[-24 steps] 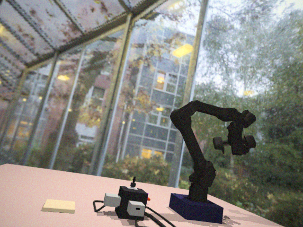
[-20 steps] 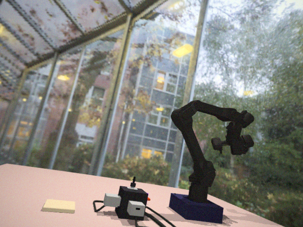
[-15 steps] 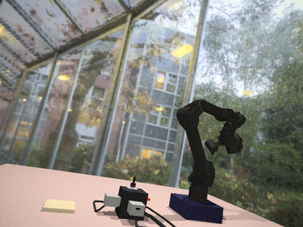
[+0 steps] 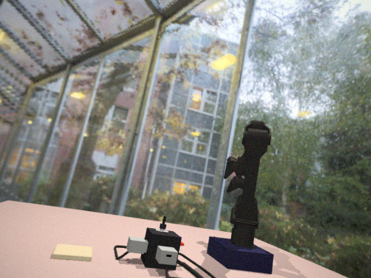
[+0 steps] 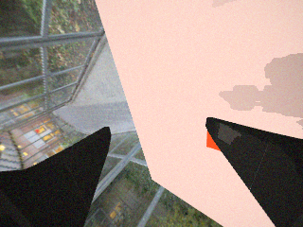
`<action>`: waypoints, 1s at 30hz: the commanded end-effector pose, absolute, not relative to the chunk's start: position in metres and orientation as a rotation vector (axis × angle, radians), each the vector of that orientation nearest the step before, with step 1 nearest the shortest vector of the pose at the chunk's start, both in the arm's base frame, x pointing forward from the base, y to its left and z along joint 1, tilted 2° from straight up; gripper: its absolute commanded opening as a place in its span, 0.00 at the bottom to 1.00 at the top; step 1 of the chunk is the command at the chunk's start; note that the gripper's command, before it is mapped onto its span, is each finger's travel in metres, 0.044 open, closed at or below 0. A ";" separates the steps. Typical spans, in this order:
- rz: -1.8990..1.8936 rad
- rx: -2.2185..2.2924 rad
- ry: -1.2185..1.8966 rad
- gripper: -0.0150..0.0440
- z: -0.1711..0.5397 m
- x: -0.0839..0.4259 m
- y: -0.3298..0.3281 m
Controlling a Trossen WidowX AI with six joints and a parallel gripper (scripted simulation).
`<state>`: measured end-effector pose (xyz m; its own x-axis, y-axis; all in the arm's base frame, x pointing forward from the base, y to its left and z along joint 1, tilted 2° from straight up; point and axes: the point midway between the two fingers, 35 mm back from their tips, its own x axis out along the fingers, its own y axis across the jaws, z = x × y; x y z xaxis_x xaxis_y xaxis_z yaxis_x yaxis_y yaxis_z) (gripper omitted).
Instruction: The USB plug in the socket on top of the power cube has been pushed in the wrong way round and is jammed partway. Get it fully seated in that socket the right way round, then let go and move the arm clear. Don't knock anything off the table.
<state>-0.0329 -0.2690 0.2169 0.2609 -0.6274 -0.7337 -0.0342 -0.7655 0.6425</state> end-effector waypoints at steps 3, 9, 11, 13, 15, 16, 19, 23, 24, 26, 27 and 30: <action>-1.414 1.810 -0.095 1.00 0.210 0.028 -0.276; -1.187 1.545 0.333 1.00 0.197 0.096 -0.263; -1.144 1.499 0.392 1.00 0.195 0.107 -0.260; -1.079 1.411 0.493 1.00 0.193 0.123 -0.254; -0.978 1.280 0.626 1.00 0.189 0.145 -0.244; -0.925 1.212 0.688 1.00 0.188 0.156 -0.238; -0.762 0.999 0.845 1.00 0.183 0.186 -0.218; -0.525 0.734 1.004 1.00 0.178 0.224 -0.183; -0.464 0.674 1.035 1.00 0.177 0.232 -0.173; -0.341 0.553 1.090 1.00 0.174 0.248 -0.151; -0.279 0.478 1.120 1.00 0.173 0.254 -0.141; -0.069 0.228 1.200 1.00 0.167 0.272 -0.109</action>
<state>0.2594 -0.1322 0.1721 0.4061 0.0355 -0.9131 0.3691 0.9077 0.1995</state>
